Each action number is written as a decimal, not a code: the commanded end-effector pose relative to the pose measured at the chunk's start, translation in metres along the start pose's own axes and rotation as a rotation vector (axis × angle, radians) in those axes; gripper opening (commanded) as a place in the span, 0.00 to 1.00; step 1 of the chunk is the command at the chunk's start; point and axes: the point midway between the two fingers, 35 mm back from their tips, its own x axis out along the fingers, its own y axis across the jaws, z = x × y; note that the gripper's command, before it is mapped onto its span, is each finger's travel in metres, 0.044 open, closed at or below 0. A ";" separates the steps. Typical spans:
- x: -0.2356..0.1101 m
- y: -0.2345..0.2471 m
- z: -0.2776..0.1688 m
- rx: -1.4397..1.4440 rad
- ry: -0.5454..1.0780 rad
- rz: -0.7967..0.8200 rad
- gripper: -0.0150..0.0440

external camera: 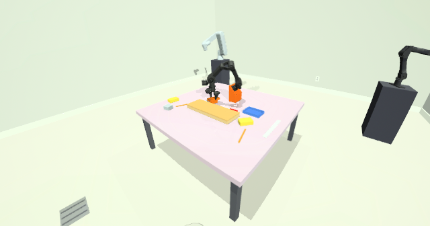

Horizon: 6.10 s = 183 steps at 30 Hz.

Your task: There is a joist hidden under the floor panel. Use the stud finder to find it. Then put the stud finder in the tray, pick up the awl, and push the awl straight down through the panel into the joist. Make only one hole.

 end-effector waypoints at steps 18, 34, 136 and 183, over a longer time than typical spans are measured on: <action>0.011 0.000 -0.001 0.009 0.001 0.008 0.75; -0.014 0.000 -0.002 0.009 0.000 0.006 0.25; -0.017 -0.022 -0.004 0.053 0.015 -0.530 0.25; -0.010 -0.015 -0.004 0.076 0.016 -0.835 0.25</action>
